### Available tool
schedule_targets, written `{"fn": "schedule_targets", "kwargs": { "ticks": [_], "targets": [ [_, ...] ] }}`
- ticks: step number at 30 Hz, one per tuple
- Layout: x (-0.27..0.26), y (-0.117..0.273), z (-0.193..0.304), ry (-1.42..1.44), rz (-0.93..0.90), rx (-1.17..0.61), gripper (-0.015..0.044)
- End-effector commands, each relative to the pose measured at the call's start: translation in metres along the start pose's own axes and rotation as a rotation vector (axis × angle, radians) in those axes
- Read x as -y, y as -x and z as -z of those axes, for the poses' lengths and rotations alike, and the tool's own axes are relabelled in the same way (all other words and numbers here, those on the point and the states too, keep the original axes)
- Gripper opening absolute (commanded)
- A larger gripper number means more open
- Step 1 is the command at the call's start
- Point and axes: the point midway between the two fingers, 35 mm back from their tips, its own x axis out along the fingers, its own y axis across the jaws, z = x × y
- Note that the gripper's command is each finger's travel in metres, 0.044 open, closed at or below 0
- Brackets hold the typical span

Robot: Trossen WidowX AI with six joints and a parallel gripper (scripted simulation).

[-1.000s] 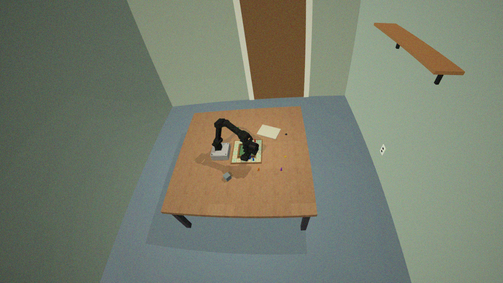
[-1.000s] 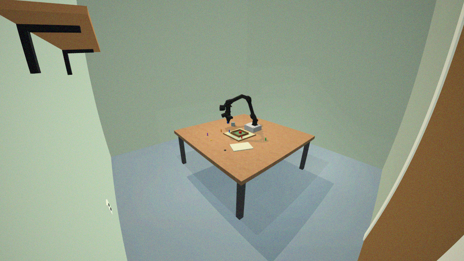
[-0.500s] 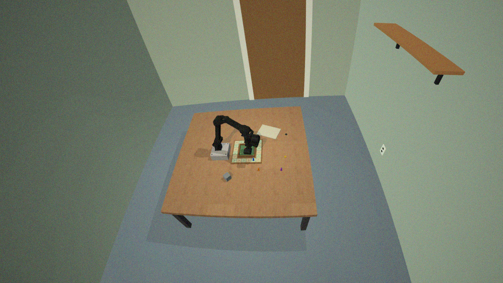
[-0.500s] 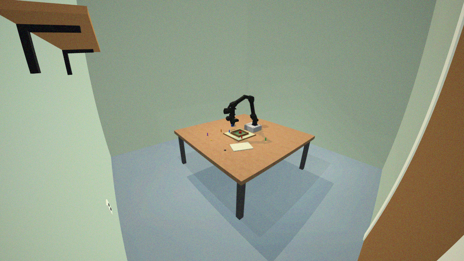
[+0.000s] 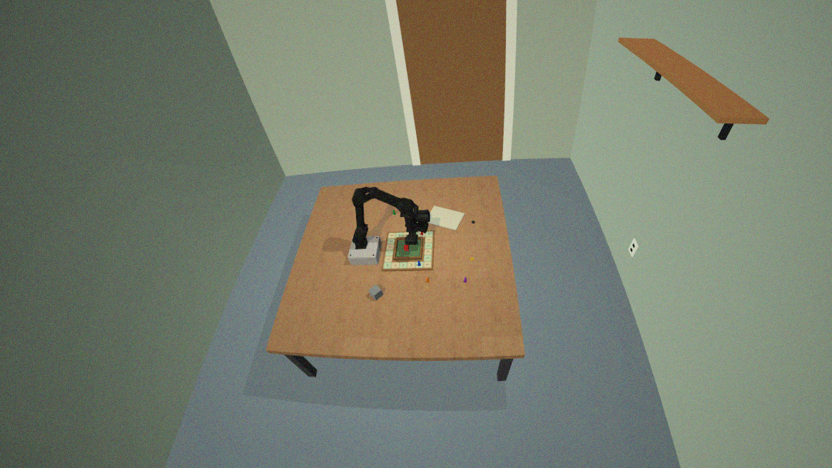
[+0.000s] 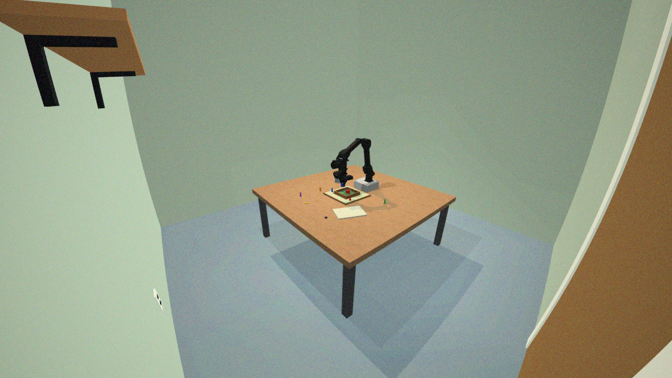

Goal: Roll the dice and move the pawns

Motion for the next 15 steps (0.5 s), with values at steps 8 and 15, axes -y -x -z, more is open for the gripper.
{"fn": "schedule_targets", "kwargs": {
  "ticks": [8,15],
  "targets": [
    [-0.039,-0.006,0.010,0.026,0.001,0.002,0.0000],
    [-0.039,-0.014,0.003,0.035,0.004,0.217,0.0000]
  ]
}}
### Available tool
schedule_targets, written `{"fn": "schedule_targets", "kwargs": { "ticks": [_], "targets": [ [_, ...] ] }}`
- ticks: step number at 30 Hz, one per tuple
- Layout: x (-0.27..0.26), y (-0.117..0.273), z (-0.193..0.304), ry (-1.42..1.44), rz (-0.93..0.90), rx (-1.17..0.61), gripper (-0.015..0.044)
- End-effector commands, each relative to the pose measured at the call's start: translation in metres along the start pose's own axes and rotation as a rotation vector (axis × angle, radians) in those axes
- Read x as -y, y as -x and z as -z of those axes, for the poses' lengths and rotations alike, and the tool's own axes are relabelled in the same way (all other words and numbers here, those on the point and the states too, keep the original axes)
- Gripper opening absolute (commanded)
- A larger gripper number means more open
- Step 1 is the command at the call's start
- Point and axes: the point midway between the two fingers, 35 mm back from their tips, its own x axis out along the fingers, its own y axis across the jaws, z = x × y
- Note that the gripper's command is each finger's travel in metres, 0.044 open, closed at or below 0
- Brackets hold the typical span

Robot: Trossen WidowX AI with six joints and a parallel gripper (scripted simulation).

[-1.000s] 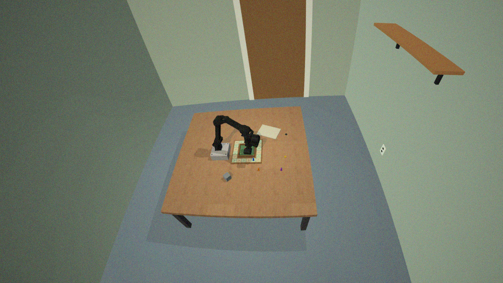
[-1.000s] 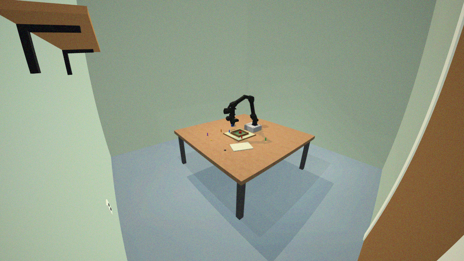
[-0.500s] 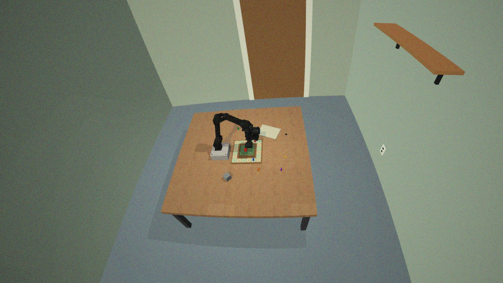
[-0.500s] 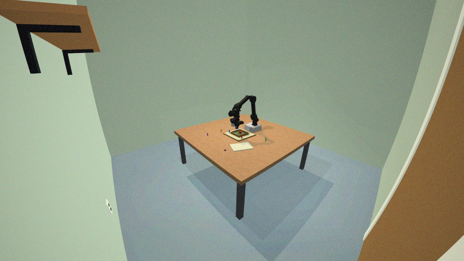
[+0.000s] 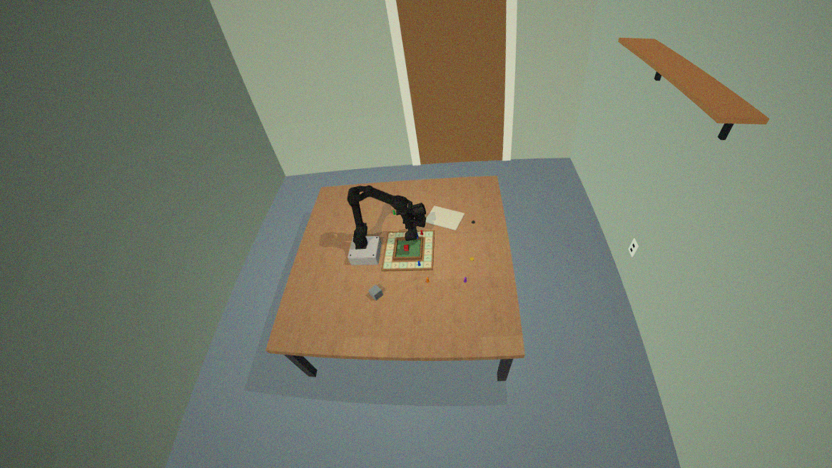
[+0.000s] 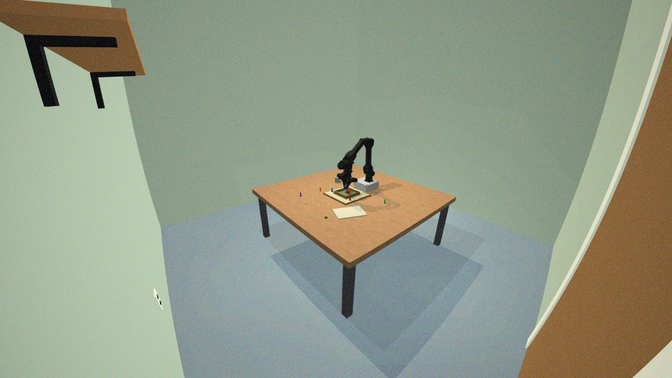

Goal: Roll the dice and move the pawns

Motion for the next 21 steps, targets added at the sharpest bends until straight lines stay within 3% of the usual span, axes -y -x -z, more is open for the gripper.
{"fn": "schedule_targets", "kwargs": {
  "ticks": [1,17,21],
  "targets": [
    [0.0006,-0.0044,0.0008,0.000,0.007,0.093,0.0000],
    [-0.0011,-0.0120,-0.0077,-0.007,0.006,0.637,0.0000],
    [0.0006,-0.0099,-0.0069,-0.010,0.004,0.686,0.0000]
  ]
}}
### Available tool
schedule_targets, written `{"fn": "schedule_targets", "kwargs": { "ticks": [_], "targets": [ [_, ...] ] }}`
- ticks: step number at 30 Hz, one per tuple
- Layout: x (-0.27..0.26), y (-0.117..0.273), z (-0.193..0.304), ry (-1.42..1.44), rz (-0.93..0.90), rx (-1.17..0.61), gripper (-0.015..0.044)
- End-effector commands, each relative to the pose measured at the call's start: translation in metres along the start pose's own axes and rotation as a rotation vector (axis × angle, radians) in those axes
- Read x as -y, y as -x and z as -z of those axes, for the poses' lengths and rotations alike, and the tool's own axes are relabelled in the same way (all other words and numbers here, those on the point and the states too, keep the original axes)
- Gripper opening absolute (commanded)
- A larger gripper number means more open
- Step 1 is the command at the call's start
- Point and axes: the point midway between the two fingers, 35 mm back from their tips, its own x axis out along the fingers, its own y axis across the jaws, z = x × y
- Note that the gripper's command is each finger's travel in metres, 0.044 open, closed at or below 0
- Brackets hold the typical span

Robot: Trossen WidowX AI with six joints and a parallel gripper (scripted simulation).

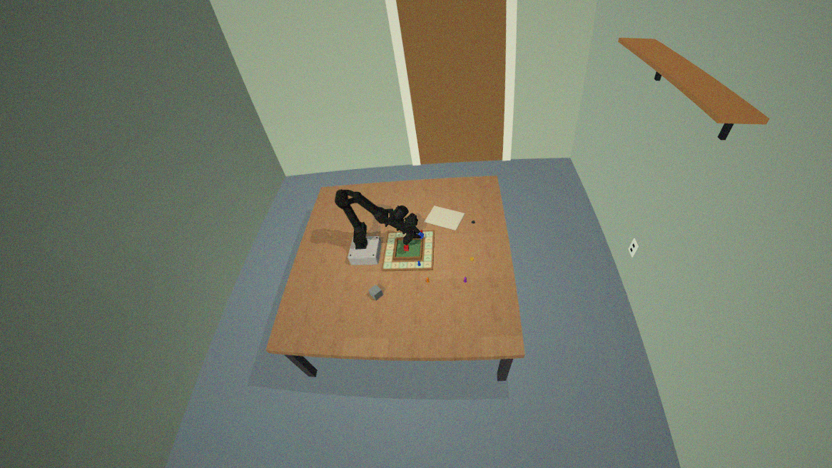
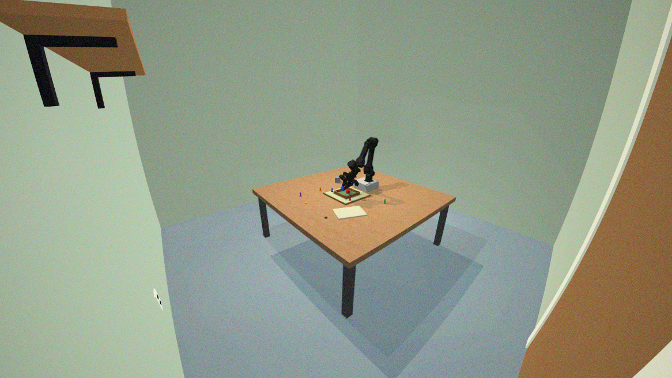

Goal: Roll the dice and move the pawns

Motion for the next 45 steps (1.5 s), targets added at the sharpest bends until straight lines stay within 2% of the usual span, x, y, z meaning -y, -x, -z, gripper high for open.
{"fn": "schedule_targets", "kwargs": {
  "ticks": [1,10,17,28,40,45],
  "targets": [
    [0.007,0.005,-0.001,-0.005,0.005,0.028,0.0000],
    [0.069,0.057,0.001,0.000,0.009,0.027,0.0000],
    [0.070,0.057,0.003,0.000,0.009,0.028,0.0000],
    [0.002,0.057,0.001,-0.006,0.004,0.028,0.0000],
    [0.002,0.056,-0.001,0.003,-0.008,0.030,0.0000],
    [0.002,0.056,-0.001,0.003,-0.008,0.030,0.0131]
  ]
}}
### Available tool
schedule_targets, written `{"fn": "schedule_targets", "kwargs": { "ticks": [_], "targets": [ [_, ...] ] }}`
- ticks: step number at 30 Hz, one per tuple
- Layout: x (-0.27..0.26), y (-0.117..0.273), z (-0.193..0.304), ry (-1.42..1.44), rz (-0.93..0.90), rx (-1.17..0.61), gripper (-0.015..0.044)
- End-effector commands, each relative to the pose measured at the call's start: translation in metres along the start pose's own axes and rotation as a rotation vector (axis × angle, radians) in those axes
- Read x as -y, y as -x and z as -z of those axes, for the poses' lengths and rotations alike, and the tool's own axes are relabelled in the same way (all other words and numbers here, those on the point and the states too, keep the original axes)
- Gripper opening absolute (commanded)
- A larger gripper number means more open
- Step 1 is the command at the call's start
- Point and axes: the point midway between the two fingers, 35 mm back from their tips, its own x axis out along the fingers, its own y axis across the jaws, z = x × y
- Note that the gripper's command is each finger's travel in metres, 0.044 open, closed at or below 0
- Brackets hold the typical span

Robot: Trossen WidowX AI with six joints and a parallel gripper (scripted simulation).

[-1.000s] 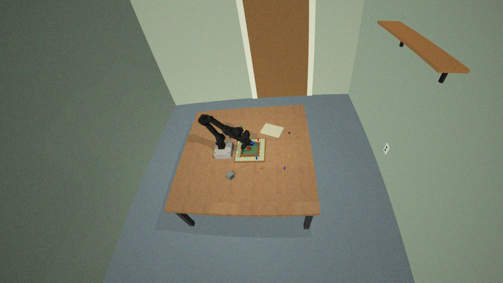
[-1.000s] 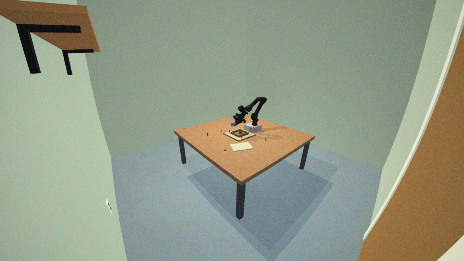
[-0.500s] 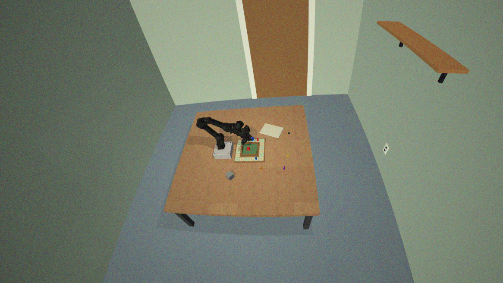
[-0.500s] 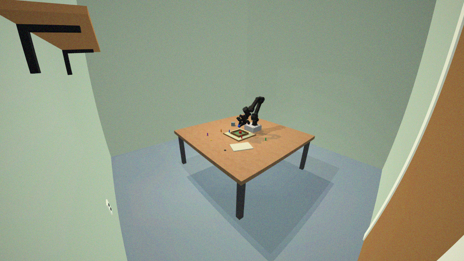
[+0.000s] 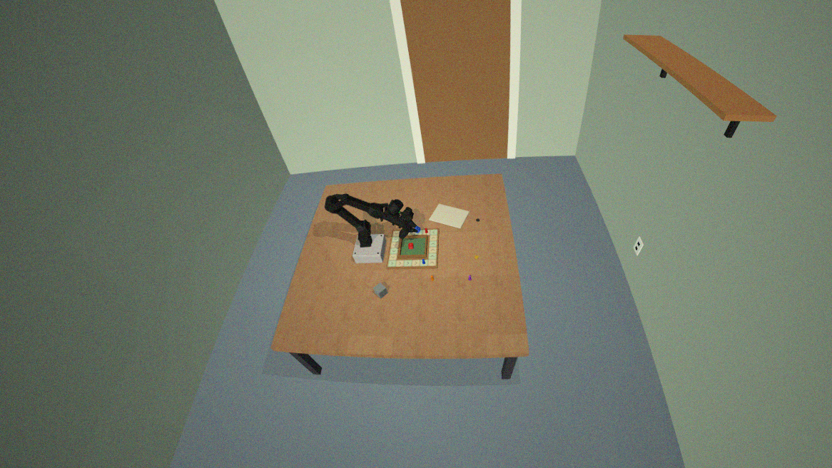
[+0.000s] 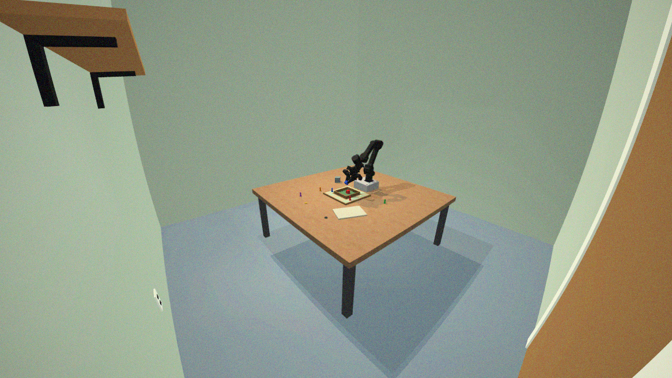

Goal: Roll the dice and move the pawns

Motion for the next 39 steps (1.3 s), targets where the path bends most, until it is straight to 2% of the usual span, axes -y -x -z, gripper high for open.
{"fn": "schedule_targets", "kwargs": {
  "ticks": [1,4,8,12,21,28,29,30,31,34,39],
  "targets": [
    [-0.001,0.000,0.000,0.003,-0.004,-0.001,0.0157],
    [-0.001,0.001,-0.002,0.002,-0.004,-0.001,0.0236],
    [0.000,0.025,-0.029,-0.005,0.008,-0.002,0.0341],
    [0.000,0.026,-0.030,-0.003,0.010,-0.010,0.0440],
    [0.034,-0.003,-0.022,0.035,0.059,-0.455,0.0440],
    [0.002,-0.021,-0.010,-0.004,0.007,-0.813,0.0440],
    [-0.001,-0.022,-0.009,-0.007,0.006,-0.839,0.0440],
    [0.008,-0.019,-0.012,0.005,0.015,-0.747,0.0440],
    [0.008,-0.019,-0.012,0.005,0.015,-0.747,0.0440],
    [-0.009,-0.030,-0.014,0.142,-0.048,-0.765,0.0361],
    [-0.074,-0.063,-0.011,0.618,-0.280,-0.803,0.0230]
  ]
}}
